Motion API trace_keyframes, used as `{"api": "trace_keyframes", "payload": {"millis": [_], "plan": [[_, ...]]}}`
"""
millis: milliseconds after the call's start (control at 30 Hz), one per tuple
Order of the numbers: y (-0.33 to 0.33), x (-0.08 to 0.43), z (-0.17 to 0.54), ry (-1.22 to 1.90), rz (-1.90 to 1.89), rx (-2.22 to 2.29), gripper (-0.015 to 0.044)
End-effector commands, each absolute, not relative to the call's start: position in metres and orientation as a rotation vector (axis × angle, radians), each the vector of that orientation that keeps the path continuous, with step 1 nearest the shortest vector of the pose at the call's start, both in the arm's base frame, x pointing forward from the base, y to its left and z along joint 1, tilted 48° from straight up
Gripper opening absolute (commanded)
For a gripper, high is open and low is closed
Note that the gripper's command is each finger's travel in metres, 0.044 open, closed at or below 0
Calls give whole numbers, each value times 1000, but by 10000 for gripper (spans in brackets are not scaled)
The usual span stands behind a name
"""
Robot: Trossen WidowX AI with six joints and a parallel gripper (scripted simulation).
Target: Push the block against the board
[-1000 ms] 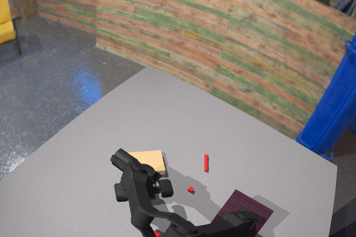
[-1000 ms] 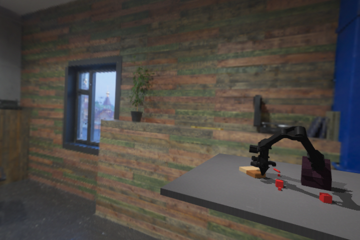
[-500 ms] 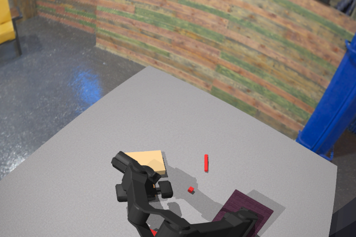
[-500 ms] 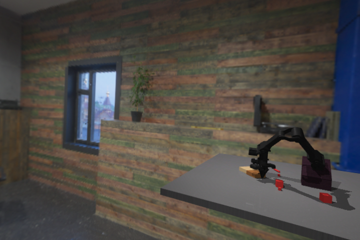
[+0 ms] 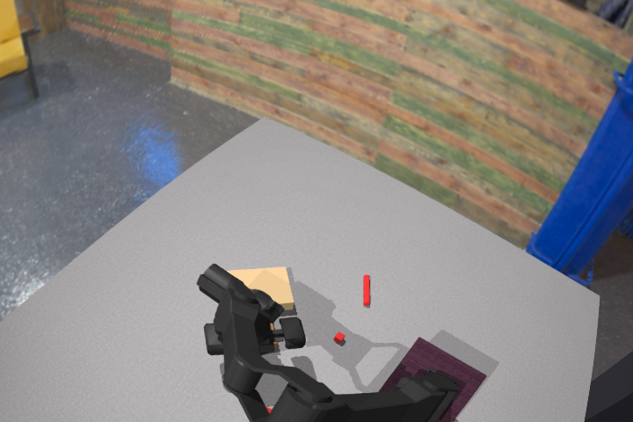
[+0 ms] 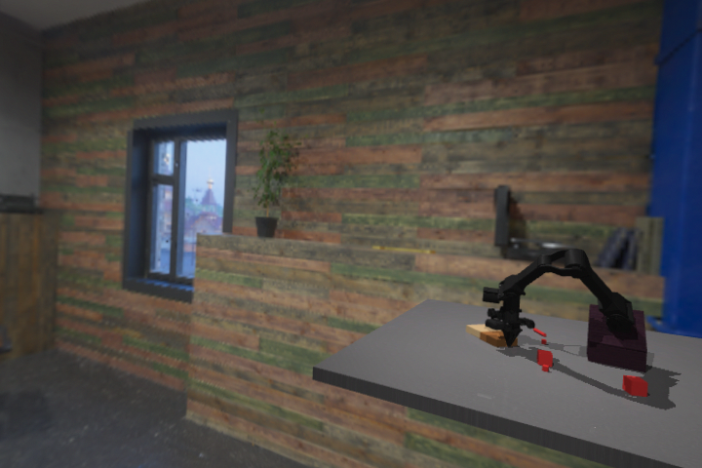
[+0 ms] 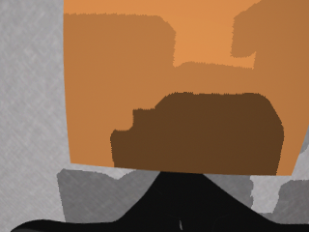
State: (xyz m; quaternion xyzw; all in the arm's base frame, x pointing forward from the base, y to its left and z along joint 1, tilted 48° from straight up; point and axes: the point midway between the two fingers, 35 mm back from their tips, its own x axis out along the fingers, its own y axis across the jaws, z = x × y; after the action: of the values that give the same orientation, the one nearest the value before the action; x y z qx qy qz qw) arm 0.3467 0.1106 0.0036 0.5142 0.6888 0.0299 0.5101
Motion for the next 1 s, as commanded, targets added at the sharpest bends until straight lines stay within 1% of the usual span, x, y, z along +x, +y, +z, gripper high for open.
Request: {"api": "trace_keyframes", "payload": {"millis": [0, 800, 867, 967], "plan": [[113, 343, 7, 1656, 71, 1236, 0], [132, 313, 25, 1658, 72, 1238, 0], [124, 318, 28, 1660, 75, 1235, 0], [96, 315, 53, 1658, 71, 1236, 0]]}}
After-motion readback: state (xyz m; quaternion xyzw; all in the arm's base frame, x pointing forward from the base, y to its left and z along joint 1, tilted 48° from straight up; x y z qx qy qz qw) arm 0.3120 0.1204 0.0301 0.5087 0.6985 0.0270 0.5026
